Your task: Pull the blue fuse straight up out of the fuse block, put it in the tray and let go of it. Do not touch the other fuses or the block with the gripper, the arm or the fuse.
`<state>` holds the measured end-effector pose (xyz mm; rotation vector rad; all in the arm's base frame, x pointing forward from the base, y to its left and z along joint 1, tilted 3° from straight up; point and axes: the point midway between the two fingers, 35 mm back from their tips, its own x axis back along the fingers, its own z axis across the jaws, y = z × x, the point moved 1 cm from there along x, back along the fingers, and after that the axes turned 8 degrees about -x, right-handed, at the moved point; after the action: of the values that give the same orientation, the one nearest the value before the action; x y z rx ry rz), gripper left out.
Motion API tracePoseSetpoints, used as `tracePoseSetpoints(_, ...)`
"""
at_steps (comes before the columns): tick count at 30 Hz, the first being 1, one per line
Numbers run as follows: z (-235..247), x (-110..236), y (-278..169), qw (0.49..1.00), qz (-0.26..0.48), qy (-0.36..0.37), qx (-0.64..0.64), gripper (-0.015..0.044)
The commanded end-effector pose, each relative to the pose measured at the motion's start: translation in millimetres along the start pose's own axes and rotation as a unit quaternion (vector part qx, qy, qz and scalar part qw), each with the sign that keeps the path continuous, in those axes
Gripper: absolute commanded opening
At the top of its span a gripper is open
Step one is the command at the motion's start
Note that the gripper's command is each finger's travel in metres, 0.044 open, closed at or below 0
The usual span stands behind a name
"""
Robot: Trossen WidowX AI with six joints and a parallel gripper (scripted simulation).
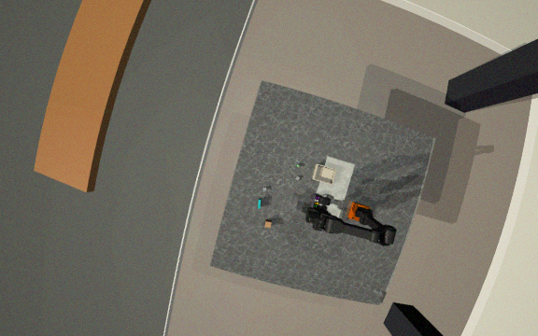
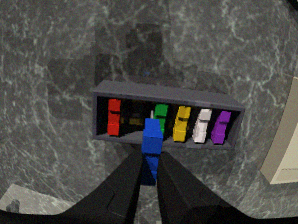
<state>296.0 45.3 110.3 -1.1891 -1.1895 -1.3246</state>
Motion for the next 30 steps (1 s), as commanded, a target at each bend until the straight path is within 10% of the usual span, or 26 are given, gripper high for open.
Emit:
tracePoseSetpoints(1, -19, 1, 8, 1.000, 0.000, -0.003, -0.003, 0.0000)
tracePoseSetpoints(30, -180, 3, 22, 1.000, 0.000, -0.011, -0.002, 0.0000)
